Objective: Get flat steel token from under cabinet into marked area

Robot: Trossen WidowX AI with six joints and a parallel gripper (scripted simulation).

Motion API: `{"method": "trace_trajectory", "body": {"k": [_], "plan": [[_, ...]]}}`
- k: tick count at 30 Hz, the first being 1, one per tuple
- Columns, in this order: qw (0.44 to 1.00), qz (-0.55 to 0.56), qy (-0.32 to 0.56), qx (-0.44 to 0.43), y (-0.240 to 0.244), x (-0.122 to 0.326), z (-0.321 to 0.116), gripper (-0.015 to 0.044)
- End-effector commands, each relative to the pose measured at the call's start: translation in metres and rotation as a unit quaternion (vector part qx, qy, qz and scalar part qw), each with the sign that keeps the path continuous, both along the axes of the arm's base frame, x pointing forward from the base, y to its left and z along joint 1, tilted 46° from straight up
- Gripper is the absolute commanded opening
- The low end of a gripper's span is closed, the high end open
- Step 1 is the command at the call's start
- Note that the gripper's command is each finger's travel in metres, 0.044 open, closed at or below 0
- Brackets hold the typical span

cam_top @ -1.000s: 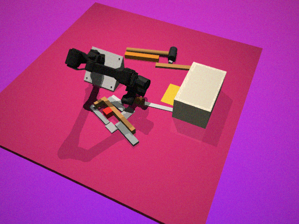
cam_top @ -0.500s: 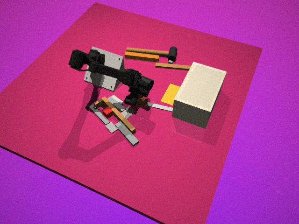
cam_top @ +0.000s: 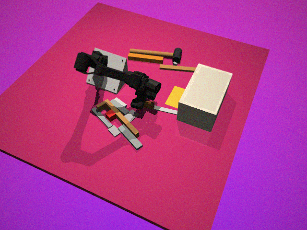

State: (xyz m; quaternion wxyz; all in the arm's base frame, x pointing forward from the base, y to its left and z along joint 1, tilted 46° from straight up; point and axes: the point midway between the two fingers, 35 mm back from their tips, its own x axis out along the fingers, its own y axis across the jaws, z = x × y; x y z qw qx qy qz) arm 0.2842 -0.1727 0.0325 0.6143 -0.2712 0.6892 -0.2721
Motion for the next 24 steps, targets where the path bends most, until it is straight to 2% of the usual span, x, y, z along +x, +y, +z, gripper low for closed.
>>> {"method": "trace_trajectory", "body": {"k": [1, 24], "plan": [[1.0, -0.001, -0.001, -0.001, 0.0, 0.006, -0.001, 0.0], [1.0, -0.001, -0.001, -0.001, -0.001, 0.031, -0.002, 0.0]]}}
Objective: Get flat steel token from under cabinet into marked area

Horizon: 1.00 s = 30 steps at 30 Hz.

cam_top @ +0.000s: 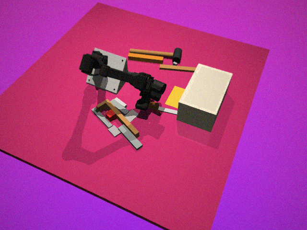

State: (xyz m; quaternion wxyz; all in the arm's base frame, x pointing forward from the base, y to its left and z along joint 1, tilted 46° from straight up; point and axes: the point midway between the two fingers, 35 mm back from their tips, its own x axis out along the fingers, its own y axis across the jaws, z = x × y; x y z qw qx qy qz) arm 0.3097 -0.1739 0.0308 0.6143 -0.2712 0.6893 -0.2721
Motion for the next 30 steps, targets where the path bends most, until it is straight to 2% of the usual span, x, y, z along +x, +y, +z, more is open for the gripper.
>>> {"method": "trace_trajectory", "body": {"k": [1, 30], "plan": [[1.0, -0.001, -0.001, -0.001, 0.0, 0.006, -0.001, 0.0], [1.0, -0.001, -0.002, -0.002, -0.001, 0.035, -0.003, 0.0]]}}
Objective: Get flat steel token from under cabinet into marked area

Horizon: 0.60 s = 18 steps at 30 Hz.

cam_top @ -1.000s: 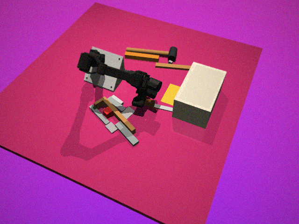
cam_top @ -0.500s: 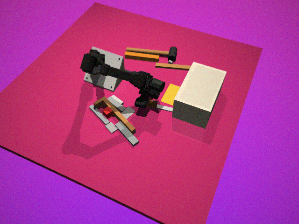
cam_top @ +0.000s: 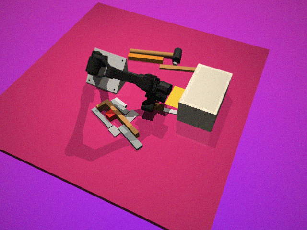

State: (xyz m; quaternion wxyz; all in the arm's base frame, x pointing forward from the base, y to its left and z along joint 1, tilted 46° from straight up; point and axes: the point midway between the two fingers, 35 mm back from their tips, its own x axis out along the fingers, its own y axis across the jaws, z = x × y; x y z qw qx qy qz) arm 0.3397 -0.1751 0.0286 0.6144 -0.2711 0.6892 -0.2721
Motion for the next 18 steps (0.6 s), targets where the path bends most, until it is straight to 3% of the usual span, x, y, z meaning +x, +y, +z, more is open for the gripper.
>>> {"method": "trace_trajectory", "body": {"k": [1, 18], "plan": [[1.0, -0.001, -0.002, -0.002, 0.0, 0.006, -0.001, 0.0], [1.0, -0.001, -0.002, -0.002, -0.001, 0.022, -0.002, 0.0]]}}
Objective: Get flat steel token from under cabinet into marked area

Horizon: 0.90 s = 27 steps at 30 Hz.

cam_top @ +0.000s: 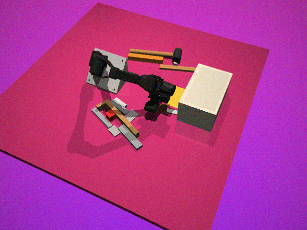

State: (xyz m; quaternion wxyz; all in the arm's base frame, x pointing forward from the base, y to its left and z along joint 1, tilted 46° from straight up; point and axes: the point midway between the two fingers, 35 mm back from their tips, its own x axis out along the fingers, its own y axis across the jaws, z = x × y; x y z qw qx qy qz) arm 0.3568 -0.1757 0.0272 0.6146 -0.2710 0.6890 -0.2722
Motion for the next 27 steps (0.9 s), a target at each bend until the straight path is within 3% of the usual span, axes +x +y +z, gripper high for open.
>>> {"method": "trace_trajectory", "body": {"k": [1, 27], "plan": [[1.0, -0.001, -0.002, -0.002, 0.0, 0.006, -0.001, 0.0], [1.0, -0.001, -0.003, -0.002, 0.0, 0.029, -0.003, 0.0]]}}
